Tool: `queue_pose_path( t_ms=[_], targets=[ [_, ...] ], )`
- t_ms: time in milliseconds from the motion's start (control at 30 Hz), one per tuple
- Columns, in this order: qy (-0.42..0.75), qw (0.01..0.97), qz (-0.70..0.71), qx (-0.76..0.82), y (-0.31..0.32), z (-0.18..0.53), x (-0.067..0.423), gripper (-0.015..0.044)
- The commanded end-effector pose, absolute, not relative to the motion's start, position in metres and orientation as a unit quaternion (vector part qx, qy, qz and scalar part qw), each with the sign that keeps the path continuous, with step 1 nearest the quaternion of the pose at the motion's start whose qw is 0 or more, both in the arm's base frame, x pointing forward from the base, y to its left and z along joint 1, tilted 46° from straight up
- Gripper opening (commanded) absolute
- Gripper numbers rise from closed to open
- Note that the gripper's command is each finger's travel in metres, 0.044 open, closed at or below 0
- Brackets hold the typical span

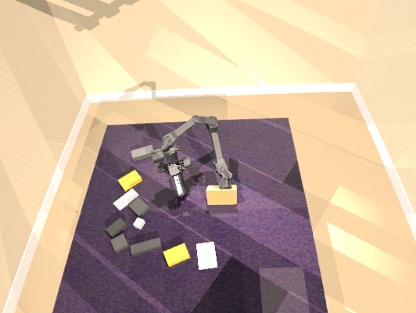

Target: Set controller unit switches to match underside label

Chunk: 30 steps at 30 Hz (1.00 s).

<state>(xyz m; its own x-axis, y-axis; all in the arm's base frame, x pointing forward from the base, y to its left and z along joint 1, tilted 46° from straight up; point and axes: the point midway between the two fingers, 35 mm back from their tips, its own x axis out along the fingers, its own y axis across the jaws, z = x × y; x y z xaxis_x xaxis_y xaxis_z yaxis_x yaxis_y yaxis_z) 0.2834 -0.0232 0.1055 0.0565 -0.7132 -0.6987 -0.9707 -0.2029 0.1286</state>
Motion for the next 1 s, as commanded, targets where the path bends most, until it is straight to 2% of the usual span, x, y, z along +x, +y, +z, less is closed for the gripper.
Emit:
queue_pose_path(
  t_ms=[0,967],
  targets=[
    [0.604,0.191,0.336,-0.697,-0.029,0.103,0.281,0.0338],
    [0.604,0.191,0.336,-0.697,-0.051,0.105,0.286,0.0338]
  ],
)
